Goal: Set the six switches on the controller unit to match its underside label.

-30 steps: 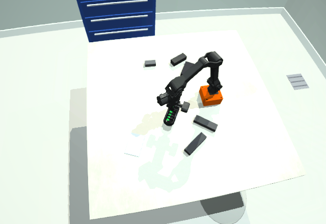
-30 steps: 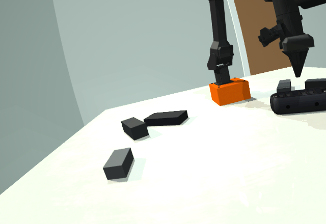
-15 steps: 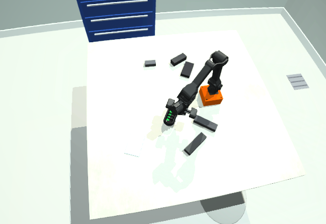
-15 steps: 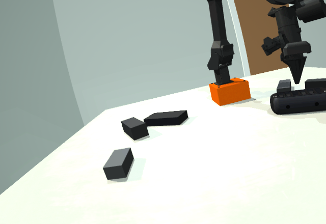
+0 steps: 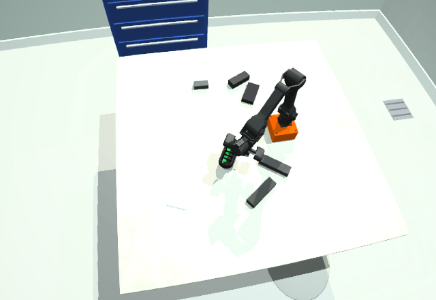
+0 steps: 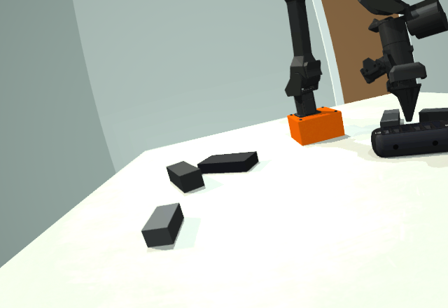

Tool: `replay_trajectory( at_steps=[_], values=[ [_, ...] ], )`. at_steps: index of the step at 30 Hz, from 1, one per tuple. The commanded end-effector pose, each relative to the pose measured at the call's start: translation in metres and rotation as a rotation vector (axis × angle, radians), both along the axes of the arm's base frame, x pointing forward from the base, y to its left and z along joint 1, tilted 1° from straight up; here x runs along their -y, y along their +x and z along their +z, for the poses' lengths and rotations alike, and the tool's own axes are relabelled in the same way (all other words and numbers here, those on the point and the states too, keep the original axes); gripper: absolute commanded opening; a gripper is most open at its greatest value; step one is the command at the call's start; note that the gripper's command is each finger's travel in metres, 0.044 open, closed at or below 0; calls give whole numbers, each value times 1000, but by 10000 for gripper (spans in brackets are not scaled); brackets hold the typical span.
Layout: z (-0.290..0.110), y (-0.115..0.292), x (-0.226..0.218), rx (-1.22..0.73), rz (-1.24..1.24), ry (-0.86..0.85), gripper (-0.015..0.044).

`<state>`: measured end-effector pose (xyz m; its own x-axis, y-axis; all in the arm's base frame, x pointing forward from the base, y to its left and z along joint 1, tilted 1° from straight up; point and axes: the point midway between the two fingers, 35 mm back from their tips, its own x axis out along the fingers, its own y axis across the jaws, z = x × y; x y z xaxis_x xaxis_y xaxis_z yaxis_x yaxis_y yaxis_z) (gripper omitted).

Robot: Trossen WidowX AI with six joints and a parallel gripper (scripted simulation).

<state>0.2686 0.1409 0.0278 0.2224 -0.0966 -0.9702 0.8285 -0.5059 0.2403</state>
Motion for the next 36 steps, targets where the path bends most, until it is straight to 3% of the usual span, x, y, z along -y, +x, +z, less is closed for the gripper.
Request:
replay_trajectory(
  at_steps=[1,17,36],
  values=[
    [-8,0,0,2,-4,-3,0],
    [-38,1,1,2,-4,-3,0],
    [-38,6,4,2,-4,-3,0]
  ],
)
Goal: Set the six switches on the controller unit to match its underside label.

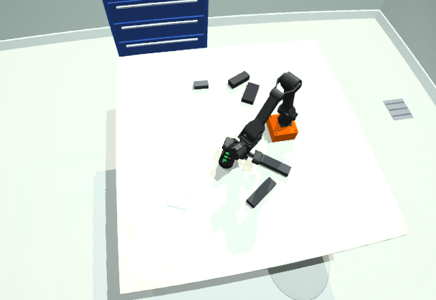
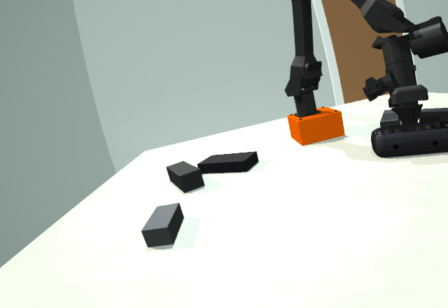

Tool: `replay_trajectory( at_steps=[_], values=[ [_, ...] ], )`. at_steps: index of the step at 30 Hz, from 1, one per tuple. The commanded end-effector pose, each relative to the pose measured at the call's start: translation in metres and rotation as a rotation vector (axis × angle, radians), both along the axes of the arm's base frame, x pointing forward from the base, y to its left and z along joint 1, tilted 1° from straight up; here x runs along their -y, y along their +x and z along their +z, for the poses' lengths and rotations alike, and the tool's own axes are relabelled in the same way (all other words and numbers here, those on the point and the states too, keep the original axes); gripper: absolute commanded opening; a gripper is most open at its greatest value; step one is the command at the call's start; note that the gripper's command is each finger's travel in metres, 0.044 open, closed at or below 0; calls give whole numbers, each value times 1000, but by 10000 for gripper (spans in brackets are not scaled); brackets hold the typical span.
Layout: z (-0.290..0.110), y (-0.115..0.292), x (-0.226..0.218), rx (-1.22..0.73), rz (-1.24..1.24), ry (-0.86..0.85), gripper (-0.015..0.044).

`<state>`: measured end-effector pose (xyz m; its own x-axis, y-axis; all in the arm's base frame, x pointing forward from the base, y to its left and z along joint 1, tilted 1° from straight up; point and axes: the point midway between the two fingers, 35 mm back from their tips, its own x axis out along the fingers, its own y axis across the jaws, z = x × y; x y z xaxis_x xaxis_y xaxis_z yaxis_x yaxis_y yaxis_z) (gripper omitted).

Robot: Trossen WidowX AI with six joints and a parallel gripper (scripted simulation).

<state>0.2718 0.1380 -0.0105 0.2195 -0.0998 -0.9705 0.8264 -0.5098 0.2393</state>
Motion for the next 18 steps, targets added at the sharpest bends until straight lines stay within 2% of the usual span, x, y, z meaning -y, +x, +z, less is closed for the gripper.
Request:
replay_trajectory(
  at_steps=[1,18],
  values=[
    [0,3,1,5,1,-1,0],
    [2,21,12,6,1,-2,0]
  ],
)
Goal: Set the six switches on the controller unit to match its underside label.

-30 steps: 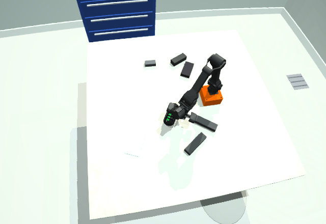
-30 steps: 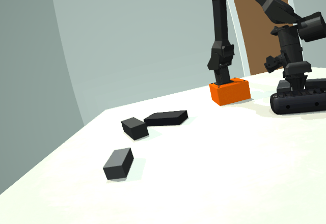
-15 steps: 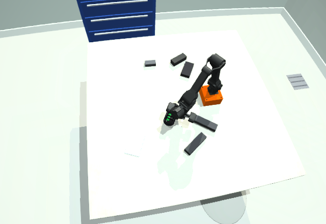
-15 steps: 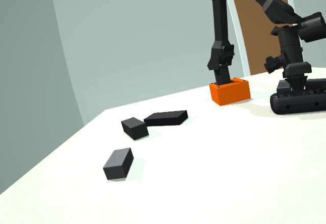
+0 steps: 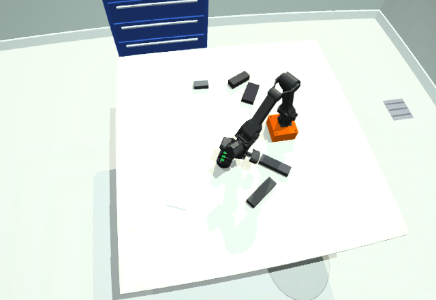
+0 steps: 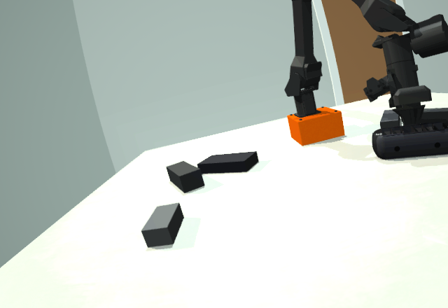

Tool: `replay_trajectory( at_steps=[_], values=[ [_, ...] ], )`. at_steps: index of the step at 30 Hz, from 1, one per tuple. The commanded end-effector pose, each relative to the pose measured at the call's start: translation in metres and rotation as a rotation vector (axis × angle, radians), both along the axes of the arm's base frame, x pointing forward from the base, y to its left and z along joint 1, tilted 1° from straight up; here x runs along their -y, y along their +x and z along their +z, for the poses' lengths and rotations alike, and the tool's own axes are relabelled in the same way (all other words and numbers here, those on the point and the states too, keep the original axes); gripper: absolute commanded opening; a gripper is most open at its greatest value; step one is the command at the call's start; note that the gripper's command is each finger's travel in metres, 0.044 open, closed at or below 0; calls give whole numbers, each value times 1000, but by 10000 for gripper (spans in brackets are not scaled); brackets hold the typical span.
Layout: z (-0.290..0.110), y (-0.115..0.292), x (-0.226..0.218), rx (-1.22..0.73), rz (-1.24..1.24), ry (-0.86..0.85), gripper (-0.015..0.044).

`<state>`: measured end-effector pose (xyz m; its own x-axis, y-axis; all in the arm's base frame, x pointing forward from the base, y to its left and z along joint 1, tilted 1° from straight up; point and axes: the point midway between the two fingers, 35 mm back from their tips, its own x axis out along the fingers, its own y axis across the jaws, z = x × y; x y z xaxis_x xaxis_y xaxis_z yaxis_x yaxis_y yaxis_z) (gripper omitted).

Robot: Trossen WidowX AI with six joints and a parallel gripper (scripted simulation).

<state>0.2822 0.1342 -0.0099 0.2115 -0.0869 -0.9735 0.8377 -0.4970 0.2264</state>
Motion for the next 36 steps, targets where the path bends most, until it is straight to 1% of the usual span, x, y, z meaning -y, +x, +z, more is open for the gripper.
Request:
replay_trajectory(
  at_steps=[1,7,8,12,14,18,22,30,32,34,36],
  values=[
    [1,12,9,16,-17,-11,0],
    [1,19,13,17,-17,-12,0],
    [3,5,3,-6,2,1,0],
    [40,-11,-5,11,-14,-8,0],
    [48,-15,-6,15,-17,-9,0],
    [48,-15,-6,15,-17,-9,0],
    [49,2,2,17,-17,-10,0],
    [48,0,2,16,-23,-9,0],
    [59,0,1,16,-22,-9,53],
    [87,-1,1,16,-21,-9,105],
    [98,-2,2,16,-21,-9,157]
  ],
)
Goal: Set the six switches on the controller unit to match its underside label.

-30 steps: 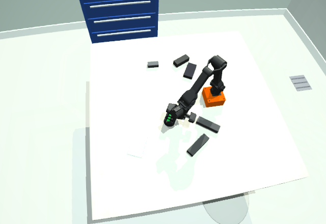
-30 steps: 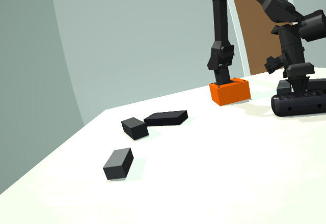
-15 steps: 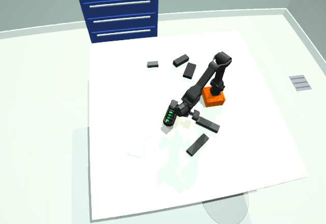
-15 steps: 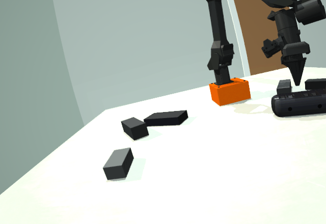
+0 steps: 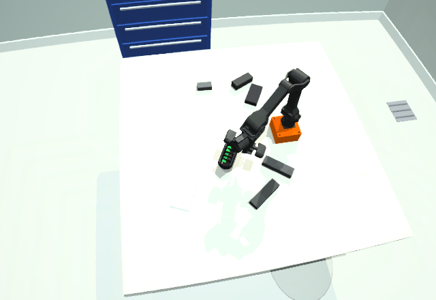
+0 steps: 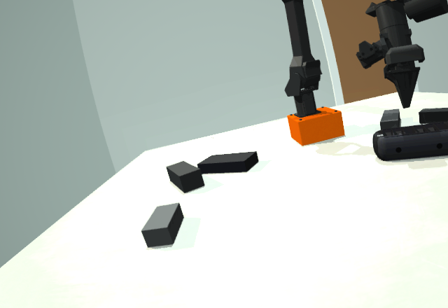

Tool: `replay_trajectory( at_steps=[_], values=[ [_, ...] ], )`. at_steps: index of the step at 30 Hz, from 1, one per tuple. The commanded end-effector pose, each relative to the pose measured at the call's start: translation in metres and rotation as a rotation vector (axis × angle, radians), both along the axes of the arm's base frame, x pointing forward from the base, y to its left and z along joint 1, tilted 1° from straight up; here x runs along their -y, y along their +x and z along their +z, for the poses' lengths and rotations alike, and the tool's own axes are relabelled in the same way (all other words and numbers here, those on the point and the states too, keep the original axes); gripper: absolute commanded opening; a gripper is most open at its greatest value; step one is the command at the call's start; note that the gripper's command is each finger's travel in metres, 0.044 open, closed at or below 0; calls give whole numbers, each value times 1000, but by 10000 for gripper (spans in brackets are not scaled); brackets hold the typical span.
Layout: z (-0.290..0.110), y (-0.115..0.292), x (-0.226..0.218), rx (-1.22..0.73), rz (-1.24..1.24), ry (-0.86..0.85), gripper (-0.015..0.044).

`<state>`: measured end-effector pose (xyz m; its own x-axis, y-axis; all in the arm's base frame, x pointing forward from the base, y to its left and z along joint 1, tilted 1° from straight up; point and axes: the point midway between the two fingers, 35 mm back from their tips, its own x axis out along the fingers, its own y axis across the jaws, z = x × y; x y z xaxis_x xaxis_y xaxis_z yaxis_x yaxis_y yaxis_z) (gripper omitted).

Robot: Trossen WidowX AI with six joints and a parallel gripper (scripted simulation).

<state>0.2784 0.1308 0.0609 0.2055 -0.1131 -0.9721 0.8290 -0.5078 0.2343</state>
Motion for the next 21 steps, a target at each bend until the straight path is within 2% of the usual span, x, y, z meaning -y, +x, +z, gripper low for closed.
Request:
replay_trajectory(
  at_steps=[1,4,14,21],
  values=[
    [27,2,-2,21,-1,14,184],
    [27,2,-2,21,-1,14,263],
    [27,2,-2,21,-1,14,0],
    [27,2,-2,21,-1,14,0]
  ],
)
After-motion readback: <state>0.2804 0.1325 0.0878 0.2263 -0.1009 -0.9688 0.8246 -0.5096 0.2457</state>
